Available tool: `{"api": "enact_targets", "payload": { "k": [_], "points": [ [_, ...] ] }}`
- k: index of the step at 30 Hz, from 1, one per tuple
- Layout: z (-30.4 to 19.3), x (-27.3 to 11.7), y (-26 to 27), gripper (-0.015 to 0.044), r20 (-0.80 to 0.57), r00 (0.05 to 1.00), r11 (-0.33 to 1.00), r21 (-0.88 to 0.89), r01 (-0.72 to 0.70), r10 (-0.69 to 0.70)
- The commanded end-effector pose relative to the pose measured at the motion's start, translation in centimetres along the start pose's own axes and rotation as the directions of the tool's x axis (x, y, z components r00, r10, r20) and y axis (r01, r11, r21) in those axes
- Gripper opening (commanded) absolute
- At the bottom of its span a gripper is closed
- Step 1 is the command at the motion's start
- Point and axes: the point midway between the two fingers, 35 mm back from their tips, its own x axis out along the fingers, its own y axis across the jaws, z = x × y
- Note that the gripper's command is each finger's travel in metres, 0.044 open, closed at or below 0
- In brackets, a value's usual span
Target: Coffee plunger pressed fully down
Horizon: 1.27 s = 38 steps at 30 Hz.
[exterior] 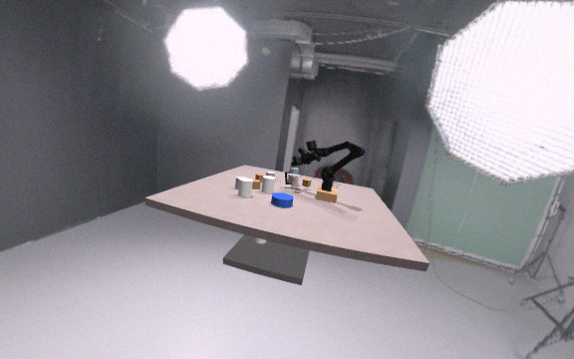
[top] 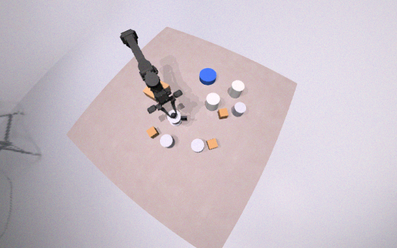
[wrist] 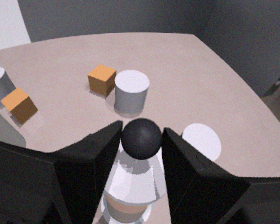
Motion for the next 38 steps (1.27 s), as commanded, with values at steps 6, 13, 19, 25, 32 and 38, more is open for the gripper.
{"api": "enact_targets", "payload": {
  "k": [6, 13, 19, 25, 32, 38],
  "points": [
    [-0.1, 0.0, 0.0, 0.0305, -0.002, 1.000, 1.000, 0.000, 0.000, 0.000],
    [-0.1, 0.0, 0.0, 0.0440, -0.002, 1.000, 1.000, 0.000, 0.000, 0.000],
    [2.0, -2.4, -0.2, 0.0440, -0.010, 1.000, 1.000, 0.002, 0.001, -0.001],
    [4.3, -8.2, -0.2, 0.0440, -0.025, 1.000, 1.000, 0.007, 0.003, -0.003],
    [4.0, -8.0, -0.2, 0.0440, -0.025, 1.000, 1.000, 0.007, 0.003, -0.003],
    [4.0, -8.0, -0.2, 0.0440, -0.025, 1.000, 1.000, 0.007, 0.003, -0.003]
  ]
}}
